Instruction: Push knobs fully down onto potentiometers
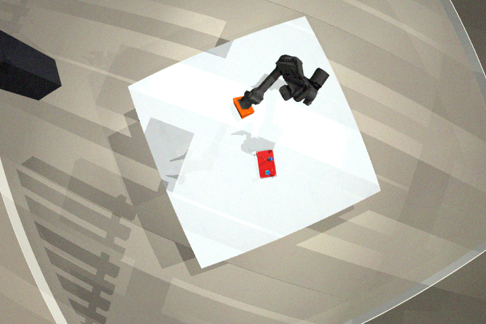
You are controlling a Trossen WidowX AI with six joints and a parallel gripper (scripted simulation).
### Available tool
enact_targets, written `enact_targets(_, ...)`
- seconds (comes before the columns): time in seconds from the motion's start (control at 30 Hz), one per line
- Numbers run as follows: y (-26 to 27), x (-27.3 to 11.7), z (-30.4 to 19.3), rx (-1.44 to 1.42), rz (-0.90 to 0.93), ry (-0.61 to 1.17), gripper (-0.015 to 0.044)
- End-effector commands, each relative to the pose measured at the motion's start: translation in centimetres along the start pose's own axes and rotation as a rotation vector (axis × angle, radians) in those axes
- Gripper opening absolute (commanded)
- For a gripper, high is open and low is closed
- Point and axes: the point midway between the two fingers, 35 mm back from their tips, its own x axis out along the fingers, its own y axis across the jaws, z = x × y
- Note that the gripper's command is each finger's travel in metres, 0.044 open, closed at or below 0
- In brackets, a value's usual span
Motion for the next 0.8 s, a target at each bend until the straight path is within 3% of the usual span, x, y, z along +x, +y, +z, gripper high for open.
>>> enact_targets(0.0,-0.1,0.0,0.0,-0.001,-0.003,0.001,0.0374)
enact_targets(0.47,-5.4,-0.7,1.9,-0.300,-0.202,0.052,0.0006)
enact_targets(0.77,-9.0,-1.6,4.3,-0.556,-0.347,0.086,0.0000)
